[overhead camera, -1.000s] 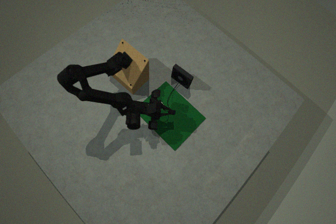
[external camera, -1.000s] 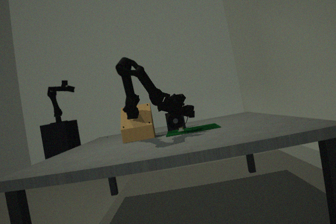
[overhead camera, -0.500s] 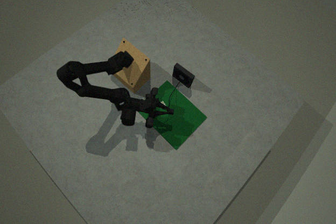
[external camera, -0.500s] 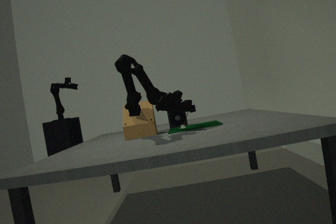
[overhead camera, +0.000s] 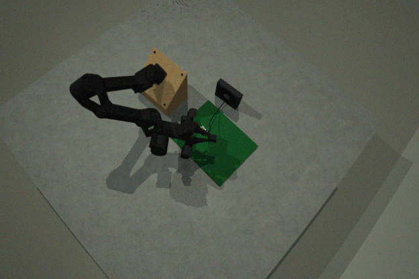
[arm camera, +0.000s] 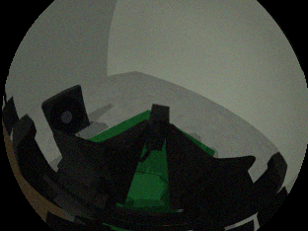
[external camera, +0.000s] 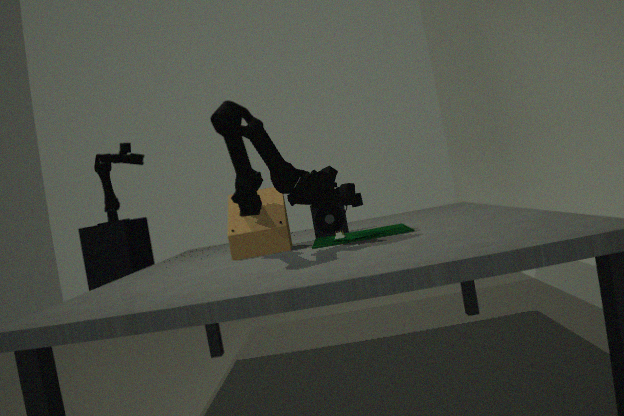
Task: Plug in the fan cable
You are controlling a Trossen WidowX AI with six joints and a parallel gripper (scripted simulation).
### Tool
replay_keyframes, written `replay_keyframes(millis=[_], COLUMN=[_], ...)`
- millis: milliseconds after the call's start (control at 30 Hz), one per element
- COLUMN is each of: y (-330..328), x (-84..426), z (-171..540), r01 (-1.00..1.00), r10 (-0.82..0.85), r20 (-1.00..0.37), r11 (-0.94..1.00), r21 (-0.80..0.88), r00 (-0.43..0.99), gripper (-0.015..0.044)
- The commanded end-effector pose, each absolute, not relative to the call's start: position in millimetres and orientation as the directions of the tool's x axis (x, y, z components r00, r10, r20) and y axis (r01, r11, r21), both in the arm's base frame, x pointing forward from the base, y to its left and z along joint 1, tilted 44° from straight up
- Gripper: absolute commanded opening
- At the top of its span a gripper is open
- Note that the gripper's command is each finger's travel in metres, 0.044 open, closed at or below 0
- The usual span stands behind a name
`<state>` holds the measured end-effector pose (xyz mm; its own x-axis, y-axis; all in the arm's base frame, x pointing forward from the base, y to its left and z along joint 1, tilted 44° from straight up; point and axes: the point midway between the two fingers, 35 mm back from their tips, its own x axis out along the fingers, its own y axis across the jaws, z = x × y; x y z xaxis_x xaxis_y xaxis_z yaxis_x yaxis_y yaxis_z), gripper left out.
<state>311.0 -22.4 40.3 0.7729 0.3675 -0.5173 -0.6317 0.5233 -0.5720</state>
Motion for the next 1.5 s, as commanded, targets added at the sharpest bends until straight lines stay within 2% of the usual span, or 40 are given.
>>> replay_keyframes(millis=[0, 1467], y=[-21.7, -44.1], x=[311.3, 305.5], z=[41.6, 25.2], r01=[-0.631, -0.632], r10=[0.367, 0.367], r20=[-0.517, -0.518], r11=[0.526, 0.520], r21=[-0.570, -0.575], r00=[0.773, 0.773], gripper=[0.0000, 0.0000])
